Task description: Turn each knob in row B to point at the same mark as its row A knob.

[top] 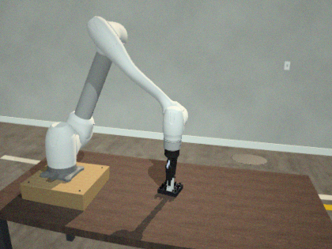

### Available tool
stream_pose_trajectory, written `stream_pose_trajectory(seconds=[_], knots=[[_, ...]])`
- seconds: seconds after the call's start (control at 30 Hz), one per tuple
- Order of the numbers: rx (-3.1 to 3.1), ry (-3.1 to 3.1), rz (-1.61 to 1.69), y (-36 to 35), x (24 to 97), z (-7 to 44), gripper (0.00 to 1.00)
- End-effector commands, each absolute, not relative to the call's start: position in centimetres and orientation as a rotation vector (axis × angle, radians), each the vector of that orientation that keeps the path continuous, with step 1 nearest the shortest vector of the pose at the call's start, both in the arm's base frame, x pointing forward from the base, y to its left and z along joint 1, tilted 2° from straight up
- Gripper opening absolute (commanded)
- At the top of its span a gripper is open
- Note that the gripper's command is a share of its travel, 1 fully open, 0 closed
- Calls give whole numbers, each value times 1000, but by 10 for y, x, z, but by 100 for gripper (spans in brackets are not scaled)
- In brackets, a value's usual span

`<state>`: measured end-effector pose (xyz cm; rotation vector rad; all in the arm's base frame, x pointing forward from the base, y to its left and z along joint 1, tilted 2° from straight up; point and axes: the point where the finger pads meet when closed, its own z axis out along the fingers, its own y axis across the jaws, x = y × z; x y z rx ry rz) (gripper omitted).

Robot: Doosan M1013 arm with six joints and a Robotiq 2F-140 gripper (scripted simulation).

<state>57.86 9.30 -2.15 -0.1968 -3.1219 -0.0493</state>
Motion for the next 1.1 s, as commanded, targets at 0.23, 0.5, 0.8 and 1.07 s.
stream_pose_trajectory(seconds=[0.23, 0.5, 0.8, 1.07], knots=[[-197, -3122, -50, 93, 579, -21, 12], [-197, -3122, -50, 93, 579, -21, 12], [-197, -3122, -50, 93, 579, -21, 5], [-197, -3122, -50, 93, 579, -21, 5]])
